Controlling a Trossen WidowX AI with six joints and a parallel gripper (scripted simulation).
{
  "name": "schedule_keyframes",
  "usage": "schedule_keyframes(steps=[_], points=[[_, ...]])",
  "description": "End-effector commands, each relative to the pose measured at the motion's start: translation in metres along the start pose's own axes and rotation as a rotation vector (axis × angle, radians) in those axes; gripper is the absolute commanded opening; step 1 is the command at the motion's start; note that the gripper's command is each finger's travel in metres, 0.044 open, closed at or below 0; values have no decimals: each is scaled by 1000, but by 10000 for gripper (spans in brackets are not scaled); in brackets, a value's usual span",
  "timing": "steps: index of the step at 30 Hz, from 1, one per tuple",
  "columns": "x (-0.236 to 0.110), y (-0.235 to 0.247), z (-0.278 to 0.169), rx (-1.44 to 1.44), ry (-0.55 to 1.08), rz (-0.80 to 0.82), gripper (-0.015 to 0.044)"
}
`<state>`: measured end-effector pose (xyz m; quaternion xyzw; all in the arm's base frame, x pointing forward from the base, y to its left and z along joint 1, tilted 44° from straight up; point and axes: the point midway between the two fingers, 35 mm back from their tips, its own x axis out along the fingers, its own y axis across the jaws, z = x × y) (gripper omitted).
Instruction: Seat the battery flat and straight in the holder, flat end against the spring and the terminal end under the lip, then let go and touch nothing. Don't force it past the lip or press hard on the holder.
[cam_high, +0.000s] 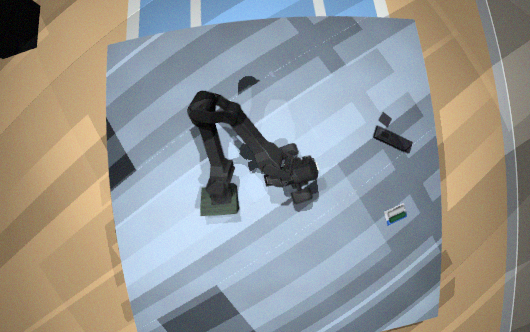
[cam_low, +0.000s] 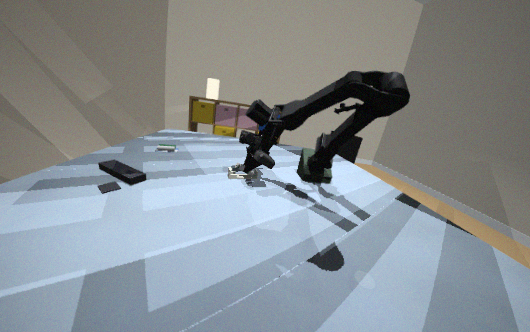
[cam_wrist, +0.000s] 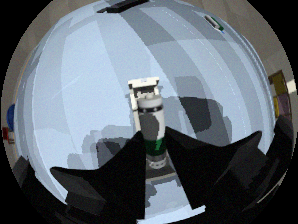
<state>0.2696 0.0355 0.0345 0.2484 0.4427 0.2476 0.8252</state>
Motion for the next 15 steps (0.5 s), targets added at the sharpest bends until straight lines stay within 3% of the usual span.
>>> schedule_keyframes(steps=[1,15], points=[[2,-2,-2,5,33,-11,59],[6,-3,1,1,108,-17,59]])
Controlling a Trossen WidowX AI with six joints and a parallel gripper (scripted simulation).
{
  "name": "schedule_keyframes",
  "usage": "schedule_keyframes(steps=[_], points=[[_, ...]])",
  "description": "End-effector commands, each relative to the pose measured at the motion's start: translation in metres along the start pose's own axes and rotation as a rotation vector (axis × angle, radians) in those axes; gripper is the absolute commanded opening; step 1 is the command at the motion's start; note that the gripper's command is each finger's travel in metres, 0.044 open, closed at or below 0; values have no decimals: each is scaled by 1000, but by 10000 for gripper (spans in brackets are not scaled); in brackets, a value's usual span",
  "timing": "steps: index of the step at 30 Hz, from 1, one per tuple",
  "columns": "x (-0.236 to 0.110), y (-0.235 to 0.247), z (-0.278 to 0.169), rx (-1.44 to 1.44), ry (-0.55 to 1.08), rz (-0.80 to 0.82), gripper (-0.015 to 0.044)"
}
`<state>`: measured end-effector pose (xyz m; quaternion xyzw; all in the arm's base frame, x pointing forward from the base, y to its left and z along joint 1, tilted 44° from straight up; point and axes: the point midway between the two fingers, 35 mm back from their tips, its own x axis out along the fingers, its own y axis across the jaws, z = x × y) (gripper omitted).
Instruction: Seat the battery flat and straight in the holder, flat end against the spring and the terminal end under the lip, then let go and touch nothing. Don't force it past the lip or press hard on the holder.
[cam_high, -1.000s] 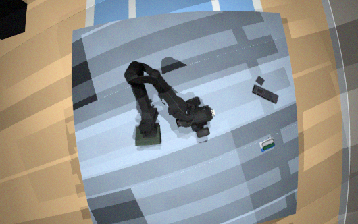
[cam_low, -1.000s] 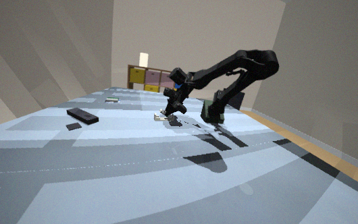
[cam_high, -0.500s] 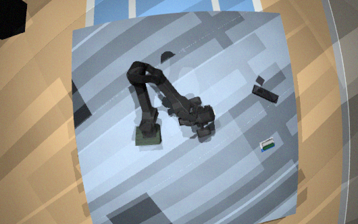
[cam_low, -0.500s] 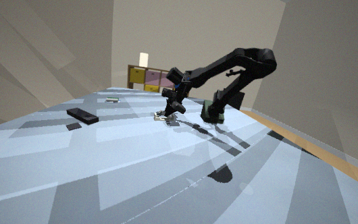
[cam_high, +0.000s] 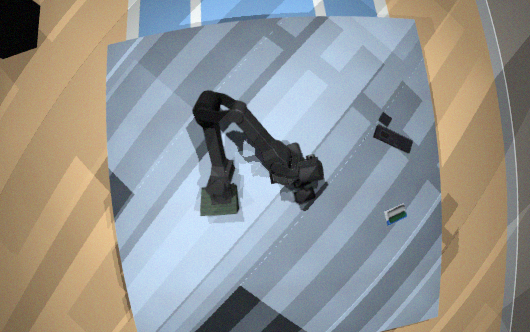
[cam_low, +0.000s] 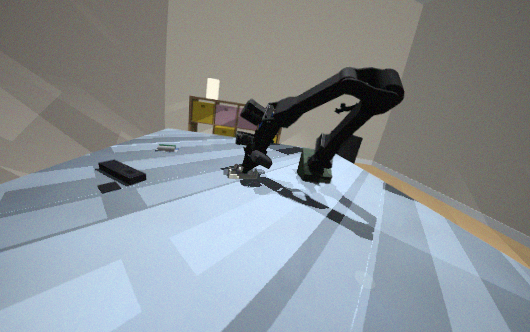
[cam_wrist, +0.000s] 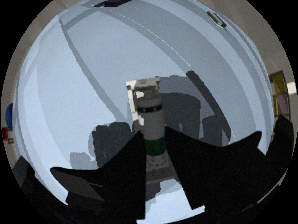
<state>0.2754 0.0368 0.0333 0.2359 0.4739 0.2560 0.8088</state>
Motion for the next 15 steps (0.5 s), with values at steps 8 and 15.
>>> schedule_keyframes(steps=[8,15], points=[[4,-3,-2,3,75,-14,59],[6,-3,-1,-1,114,-15,59]])
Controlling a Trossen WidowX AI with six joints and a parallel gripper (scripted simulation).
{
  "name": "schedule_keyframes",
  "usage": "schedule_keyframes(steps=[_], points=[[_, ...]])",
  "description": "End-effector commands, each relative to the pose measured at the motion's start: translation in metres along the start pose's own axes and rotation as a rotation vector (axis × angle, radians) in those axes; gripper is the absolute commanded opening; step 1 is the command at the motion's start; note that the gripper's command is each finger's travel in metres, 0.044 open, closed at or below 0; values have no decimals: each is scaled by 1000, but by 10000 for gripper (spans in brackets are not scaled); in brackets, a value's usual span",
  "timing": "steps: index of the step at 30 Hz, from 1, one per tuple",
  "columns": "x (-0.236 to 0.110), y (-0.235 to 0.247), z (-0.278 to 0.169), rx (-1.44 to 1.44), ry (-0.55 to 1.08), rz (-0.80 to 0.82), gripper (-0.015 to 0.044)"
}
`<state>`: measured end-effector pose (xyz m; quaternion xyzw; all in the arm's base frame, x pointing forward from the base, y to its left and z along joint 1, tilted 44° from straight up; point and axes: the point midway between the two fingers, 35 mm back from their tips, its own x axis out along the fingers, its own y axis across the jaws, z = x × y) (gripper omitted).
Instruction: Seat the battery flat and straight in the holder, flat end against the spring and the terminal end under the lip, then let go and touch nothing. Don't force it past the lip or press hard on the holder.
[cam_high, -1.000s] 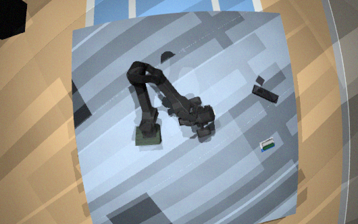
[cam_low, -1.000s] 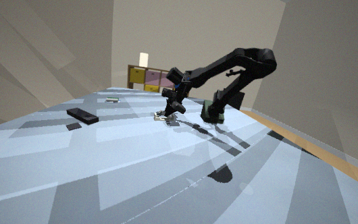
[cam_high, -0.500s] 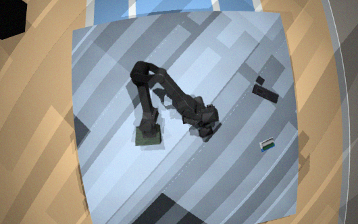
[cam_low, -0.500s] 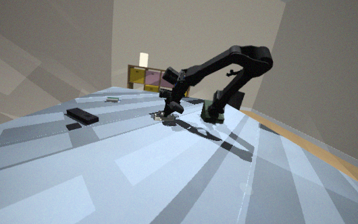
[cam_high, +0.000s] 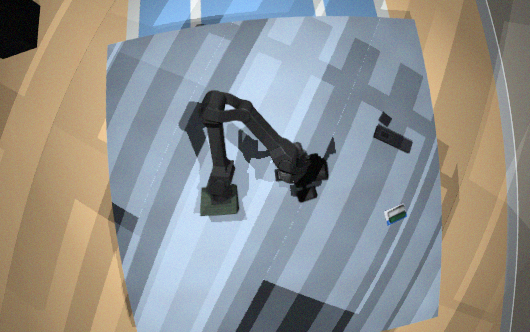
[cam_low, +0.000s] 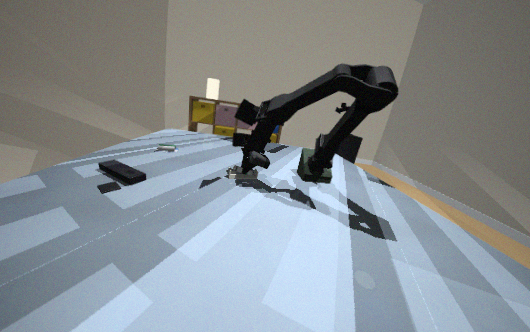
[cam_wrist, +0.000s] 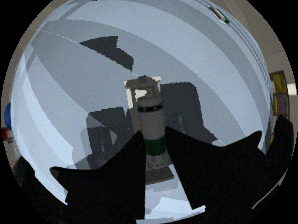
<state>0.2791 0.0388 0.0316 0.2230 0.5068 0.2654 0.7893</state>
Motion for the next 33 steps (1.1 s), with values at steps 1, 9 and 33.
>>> schedule_keyframes(steps=[1,9,33], points=[[2,-2,-3,3,37,-12,59],[3,-2,-2,-2,83,-12,59],[6,1,0,-21,228,-8,59]])
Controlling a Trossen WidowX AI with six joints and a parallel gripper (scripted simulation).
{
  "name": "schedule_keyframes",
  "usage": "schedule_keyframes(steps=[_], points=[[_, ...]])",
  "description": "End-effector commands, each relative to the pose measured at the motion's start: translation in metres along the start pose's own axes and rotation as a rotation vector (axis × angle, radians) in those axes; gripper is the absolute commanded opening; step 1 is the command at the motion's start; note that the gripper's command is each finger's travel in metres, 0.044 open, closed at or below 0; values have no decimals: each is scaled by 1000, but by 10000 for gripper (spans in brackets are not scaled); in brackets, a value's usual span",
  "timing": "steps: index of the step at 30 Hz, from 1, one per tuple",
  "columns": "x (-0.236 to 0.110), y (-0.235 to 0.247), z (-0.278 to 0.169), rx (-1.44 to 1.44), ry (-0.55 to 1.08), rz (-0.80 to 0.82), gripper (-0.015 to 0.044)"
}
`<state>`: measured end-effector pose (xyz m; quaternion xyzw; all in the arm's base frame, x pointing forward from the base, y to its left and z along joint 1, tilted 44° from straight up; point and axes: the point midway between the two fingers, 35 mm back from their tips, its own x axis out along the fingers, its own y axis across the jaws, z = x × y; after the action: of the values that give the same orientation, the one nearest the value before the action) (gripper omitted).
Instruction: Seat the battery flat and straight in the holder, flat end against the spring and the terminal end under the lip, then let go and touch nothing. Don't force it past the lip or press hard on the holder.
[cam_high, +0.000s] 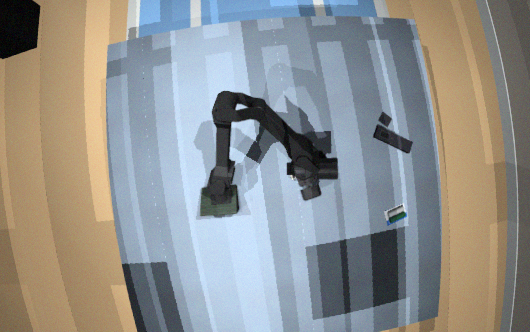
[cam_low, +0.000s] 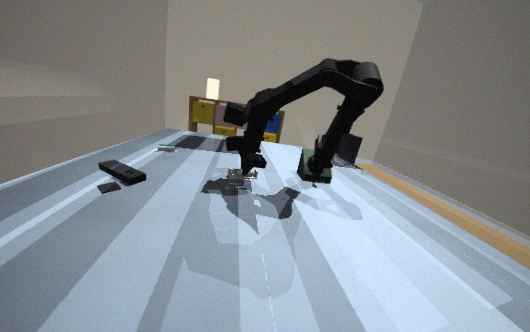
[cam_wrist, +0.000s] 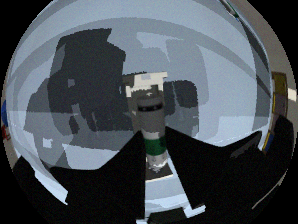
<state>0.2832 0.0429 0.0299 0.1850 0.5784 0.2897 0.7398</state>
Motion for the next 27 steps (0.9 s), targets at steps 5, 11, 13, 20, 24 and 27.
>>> schedule_keyframes(steps=[5,11,13,20,24,27], points=[[2,1,-2,-1,59,-1,59],[2,2,0,-5,89,0,59],[2,2,0,-6,95,0,59],[2,2,4,-6,96,1,59],[3,2,8,-6,95,1,59],[3,2,11,-7,95,2,59]])
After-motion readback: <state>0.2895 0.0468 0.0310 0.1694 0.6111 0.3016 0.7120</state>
